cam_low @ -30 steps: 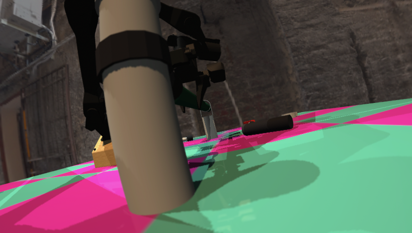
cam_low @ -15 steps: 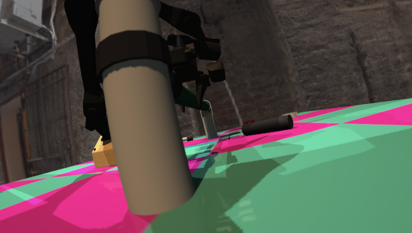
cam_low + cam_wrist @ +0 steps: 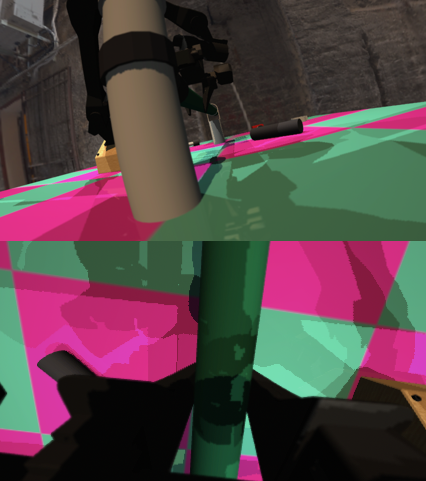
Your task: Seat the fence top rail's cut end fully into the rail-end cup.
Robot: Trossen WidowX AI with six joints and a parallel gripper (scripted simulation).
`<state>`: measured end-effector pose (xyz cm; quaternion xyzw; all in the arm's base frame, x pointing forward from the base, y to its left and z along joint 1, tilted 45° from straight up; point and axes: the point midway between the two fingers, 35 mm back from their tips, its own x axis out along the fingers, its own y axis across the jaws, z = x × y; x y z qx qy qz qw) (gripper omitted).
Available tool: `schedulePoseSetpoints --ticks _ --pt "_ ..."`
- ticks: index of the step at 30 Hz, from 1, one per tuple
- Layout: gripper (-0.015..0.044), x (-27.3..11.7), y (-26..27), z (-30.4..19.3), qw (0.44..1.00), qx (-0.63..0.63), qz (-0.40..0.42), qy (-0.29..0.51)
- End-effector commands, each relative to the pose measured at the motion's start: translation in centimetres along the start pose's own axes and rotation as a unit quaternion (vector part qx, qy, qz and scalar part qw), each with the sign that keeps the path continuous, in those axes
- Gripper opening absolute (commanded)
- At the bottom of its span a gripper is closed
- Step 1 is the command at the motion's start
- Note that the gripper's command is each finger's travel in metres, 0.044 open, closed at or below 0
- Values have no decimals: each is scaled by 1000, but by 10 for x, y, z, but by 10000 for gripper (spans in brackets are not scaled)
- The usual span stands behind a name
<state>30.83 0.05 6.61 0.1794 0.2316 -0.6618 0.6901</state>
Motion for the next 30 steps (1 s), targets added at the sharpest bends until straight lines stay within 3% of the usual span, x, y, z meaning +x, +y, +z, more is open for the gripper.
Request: schedulePoseSetpoints --ticks 1,30 --pt "0 -4 3 7 1000 0 8 -9" --pt "0 -2 3 13 1000 -2 1 -5"
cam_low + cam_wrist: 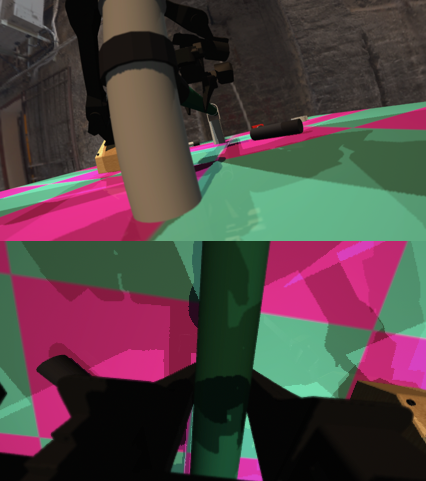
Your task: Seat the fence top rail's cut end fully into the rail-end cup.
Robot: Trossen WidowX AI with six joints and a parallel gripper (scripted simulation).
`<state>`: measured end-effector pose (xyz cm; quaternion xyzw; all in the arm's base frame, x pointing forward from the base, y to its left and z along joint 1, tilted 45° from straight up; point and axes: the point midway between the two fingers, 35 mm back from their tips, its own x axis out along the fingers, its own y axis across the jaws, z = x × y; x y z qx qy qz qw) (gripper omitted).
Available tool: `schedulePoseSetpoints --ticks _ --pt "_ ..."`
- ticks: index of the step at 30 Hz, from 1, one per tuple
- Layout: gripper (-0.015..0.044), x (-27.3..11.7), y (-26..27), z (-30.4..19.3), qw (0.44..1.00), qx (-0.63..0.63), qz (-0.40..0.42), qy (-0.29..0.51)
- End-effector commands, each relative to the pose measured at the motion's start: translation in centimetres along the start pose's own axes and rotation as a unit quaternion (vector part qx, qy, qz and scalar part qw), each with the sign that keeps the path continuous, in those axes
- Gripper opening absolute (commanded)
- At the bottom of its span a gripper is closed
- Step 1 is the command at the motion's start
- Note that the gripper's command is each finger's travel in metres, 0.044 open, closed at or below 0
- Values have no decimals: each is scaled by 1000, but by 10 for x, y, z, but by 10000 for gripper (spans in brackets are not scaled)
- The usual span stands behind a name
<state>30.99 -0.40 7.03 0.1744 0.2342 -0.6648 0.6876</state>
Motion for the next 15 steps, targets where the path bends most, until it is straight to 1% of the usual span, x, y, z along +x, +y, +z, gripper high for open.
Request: schedulePoseSetpoints --ticks 1,15 --pt "0 -4 2 8 1000 2 7 -3" --pt "0 -5 3 16 1000 2 7 -3"
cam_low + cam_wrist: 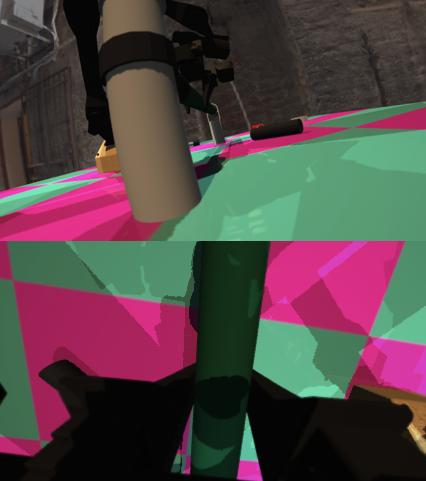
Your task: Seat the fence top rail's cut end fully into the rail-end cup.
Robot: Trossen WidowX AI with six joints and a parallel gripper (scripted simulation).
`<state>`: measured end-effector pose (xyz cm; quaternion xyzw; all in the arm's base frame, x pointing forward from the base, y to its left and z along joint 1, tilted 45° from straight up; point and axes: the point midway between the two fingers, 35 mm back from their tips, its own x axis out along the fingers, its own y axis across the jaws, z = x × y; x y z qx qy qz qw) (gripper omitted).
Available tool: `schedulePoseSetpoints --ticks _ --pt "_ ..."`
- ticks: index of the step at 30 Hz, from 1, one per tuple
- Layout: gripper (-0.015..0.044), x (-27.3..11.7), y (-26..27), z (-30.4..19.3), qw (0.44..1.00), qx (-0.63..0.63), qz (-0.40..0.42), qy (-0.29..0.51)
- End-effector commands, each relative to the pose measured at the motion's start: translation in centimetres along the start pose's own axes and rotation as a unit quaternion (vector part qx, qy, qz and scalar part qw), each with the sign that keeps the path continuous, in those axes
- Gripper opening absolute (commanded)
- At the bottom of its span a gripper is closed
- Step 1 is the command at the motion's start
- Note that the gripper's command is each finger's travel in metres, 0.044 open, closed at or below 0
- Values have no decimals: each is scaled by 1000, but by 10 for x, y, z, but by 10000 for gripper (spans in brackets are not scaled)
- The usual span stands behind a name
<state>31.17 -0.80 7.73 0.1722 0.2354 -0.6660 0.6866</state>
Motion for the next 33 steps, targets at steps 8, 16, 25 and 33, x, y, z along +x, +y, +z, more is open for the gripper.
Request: schedulePoseSetpoints --ticks 8,16,25,33 --pt "0 -4 2 13 1000 4 9 -3" --pt "0 -3 1 18 1000 4 9 -3" --pt "0 -1 0 23 1000 4 9 -3" --pt "0 3 -1 17 1000 1 1 0"
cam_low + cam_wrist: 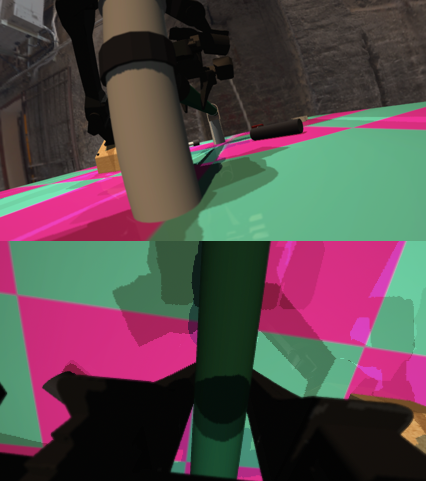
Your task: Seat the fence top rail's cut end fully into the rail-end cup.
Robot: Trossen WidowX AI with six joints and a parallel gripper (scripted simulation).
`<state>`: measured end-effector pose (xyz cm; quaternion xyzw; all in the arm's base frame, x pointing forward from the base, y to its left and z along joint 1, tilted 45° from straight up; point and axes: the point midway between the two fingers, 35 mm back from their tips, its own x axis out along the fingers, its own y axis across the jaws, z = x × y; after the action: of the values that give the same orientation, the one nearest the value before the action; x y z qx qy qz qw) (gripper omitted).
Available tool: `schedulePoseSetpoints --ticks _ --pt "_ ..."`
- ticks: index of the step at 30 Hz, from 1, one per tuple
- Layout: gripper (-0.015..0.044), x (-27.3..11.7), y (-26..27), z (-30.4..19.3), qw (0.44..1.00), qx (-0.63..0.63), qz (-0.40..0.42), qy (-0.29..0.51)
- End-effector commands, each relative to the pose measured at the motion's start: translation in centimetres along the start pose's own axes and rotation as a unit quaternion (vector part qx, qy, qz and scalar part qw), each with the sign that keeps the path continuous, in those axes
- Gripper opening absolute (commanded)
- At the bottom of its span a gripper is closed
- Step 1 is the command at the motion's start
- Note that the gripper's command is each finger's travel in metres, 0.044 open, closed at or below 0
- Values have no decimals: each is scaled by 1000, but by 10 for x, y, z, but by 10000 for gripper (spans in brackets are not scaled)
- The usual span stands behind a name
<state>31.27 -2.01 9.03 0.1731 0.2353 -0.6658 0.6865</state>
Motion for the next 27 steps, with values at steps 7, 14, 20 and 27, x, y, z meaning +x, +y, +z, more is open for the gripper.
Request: schedulePoseSetpoints --ticks 7,14,20,27 --pt "53 0 0 0 1000 0 1 0" --pt "236 0 0 0 1000 0 1 0" --pt "394 -14 0 -10 1000 0 1 2" --pt "440 -45 -2 -29 1000 0 0 2"
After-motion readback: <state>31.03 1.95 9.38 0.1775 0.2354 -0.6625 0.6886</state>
